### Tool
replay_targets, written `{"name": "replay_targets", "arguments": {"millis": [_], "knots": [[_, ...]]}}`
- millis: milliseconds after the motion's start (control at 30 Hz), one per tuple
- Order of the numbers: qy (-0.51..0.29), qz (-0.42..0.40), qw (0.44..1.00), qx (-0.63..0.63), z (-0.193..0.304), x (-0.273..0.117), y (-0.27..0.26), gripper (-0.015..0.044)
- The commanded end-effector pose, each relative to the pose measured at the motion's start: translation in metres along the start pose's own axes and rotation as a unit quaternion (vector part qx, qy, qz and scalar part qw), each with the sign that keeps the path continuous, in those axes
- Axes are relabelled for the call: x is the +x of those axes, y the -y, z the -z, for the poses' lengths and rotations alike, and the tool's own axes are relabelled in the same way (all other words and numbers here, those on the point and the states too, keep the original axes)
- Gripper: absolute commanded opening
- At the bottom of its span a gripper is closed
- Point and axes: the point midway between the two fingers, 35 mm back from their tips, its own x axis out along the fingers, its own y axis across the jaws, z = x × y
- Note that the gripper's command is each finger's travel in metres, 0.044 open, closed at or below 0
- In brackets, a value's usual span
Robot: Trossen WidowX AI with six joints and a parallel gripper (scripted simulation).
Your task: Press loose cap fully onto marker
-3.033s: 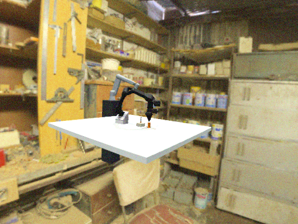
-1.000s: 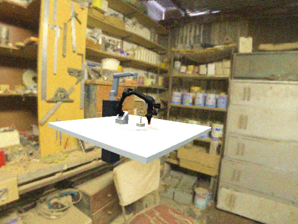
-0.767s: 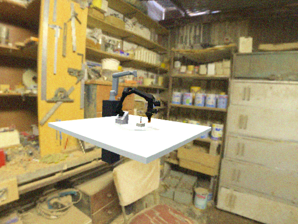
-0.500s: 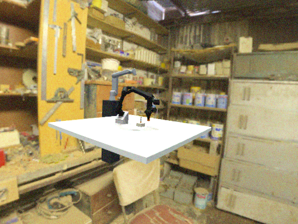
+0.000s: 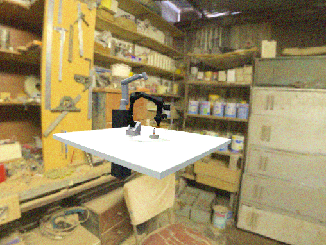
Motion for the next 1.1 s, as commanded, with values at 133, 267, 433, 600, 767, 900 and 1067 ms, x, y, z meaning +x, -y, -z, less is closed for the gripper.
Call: {"name": "replay_targets", "arguments": {"millis": [133,267,433,600,767,900,1067], "knots": [[-0.003,-0.001,1.0,0.001,0.028,-0.012,-0.01,0.0],[-0.004,0.0,1.0,0.001,0.041,-0.017,-0.014,0.0],[-0.004,0.0,1.0,0.001,0.044,-0.017,-0.015,0.0],[-0.004,0.0,1.0,0.001,0.044,-0.012,-0.015,0.0],[-0.004,0.0,1.0,0.001,0.044,-0.008,-0.015,0.0],[-0.004,0.0,1.0,0.001,0.043,-0.001,-0.015,0.0],[-0.004,0.0,1.0,0.001,0.043,0.007,-0.015,0.0]]}}
